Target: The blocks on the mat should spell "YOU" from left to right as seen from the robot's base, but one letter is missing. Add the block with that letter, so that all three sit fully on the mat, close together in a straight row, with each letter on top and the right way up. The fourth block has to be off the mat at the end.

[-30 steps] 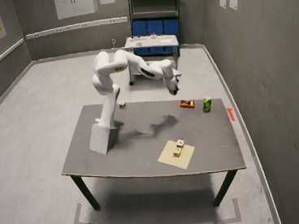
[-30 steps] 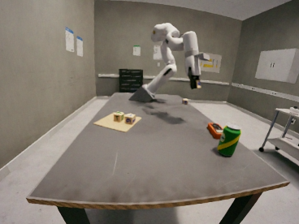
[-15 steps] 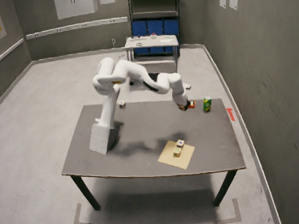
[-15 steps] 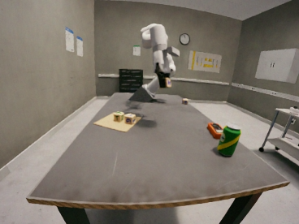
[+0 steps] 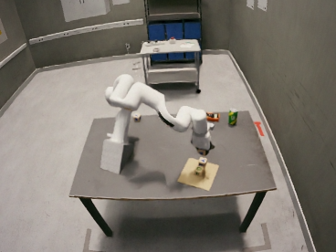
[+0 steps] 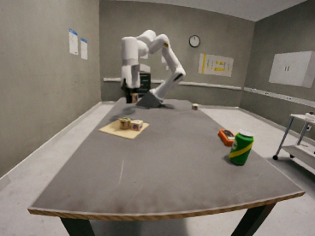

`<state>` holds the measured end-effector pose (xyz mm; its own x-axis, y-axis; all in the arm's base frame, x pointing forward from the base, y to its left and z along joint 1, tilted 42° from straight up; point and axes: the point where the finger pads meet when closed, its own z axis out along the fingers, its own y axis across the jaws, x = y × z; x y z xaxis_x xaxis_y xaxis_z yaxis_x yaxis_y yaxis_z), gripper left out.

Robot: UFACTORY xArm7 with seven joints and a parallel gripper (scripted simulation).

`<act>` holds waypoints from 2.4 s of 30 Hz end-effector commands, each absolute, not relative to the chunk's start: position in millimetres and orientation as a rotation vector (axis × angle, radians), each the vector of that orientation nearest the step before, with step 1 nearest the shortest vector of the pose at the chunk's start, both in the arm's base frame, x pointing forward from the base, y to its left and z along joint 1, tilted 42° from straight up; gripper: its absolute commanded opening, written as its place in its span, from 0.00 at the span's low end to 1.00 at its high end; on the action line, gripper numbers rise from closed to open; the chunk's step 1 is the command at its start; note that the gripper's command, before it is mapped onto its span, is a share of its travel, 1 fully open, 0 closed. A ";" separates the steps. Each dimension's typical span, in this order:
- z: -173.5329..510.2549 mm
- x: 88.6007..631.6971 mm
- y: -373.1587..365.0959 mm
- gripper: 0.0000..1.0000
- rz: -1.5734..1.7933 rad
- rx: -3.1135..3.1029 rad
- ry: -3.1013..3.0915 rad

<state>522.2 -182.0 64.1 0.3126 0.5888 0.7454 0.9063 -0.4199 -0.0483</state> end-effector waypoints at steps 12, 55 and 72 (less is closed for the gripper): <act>-41.1 496.0 -235.2 0.44 -0.771 -2.097 -1.508; -108.7 512.7 -177.6 0.44 -0.771 -2.097 -1.508; -112.9 513.7 -174.0 0.44 -0.771 -2.097 -1.508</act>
